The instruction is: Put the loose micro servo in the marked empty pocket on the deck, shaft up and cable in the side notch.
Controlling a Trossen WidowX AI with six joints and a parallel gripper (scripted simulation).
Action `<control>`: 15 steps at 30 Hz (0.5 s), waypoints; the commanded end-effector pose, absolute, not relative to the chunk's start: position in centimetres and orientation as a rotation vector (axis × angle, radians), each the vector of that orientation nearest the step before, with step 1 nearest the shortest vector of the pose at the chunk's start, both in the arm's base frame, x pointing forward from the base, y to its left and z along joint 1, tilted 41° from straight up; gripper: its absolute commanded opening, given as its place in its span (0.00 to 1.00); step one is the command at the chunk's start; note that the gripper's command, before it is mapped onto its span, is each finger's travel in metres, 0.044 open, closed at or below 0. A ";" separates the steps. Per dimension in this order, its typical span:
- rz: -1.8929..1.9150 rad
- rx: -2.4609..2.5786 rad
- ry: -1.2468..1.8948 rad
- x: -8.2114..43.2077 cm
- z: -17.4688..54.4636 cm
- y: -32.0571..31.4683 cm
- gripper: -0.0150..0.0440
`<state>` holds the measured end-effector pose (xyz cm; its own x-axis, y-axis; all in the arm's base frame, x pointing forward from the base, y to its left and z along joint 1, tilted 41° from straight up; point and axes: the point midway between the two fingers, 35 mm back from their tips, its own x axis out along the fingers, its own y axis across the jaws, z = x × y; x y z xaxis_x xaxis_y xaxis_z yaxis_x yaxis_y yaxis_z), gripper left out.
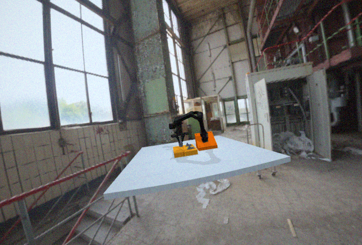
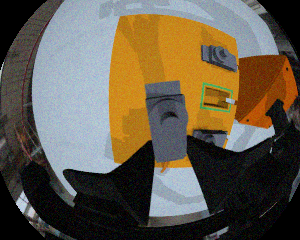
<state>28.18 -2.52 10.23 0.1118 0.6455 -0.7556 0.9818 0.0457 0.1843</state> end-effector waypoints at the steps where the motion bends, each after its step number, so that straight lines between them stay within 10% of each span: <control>1: -0.608 1.677 1.605 27.9 8.9 -4.1 0.25; 15: -0.447 1.542 1.609 27.8 7.4 -5.9 0.25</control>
